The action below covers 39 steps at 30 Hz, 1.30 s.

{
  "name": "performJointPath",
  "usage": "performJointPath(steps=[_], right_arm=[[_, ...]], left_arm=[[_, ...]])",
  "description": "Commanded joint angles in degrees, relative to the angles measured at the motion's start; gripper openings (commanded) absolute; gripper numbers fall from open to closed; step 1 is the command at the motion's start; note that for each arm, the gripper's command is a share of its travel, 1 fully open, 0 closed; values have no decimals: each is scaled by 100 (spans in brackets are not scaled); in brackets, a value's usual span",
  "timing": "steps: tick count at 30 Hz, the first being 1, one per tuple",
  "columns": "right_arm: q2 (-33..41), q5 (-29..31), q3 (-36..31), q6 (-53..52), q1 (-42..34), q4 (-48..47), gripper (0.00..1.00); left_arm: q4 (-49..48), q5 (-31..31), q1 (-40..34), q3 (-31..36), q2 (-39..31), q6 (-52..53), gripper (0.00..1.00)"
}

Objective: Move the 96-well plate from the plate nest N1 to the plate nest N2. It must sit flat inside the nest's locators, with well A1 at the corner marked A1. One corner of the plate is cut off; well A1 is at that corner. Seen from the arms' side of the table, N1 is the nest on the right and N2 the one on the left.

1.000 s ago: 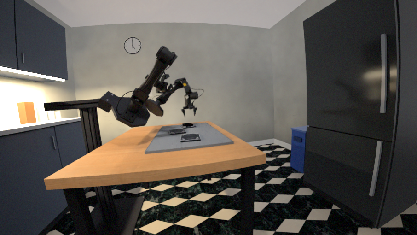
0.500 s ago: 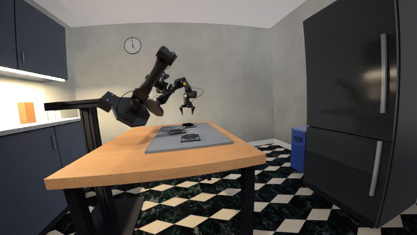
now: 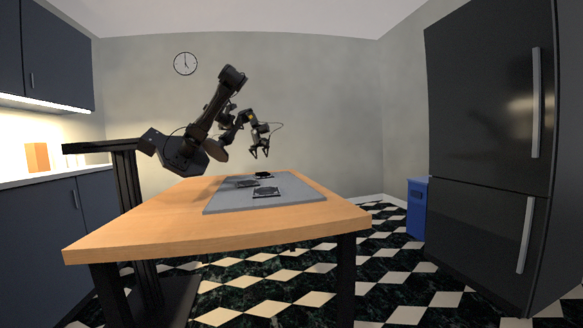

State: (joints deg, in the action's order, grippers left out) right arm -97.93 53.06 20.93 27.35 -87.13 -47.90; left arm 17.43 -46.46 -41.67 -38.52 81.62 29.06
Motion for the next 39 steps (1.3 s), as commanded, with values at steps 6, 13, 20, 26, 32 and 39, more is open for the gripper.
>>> performJointPath(steps=[6, 13, 20, 26, 32, 39], right_arm=[[-52, -13, -40, 40, -50, -34, 100], [-52, -13, -40, 40, -50, -34, 100], [-52, -13, -40, 40, -50, -34, 100], [-52, -13, -40, 40, -50, -34, 100], [-52, -13, -40, 40, -50, -34, 100], [-52, -13, -40, 40, -50, -34, 100]], left_arm=[[-1933, -135, -349, 1171, -829, -1060, 100], [-2926, -321, -509, 1767, -1013, -1521, 100], [-4293, -633, -763, 2459, -847, -1874, 100], [-4726, -672, -853, 2696, -598, -1674, 100], [-4837, -680, -855, 2719, -552, -1640, 100], [-4871, -679, -852, 2727, -542, -1625, 100]])
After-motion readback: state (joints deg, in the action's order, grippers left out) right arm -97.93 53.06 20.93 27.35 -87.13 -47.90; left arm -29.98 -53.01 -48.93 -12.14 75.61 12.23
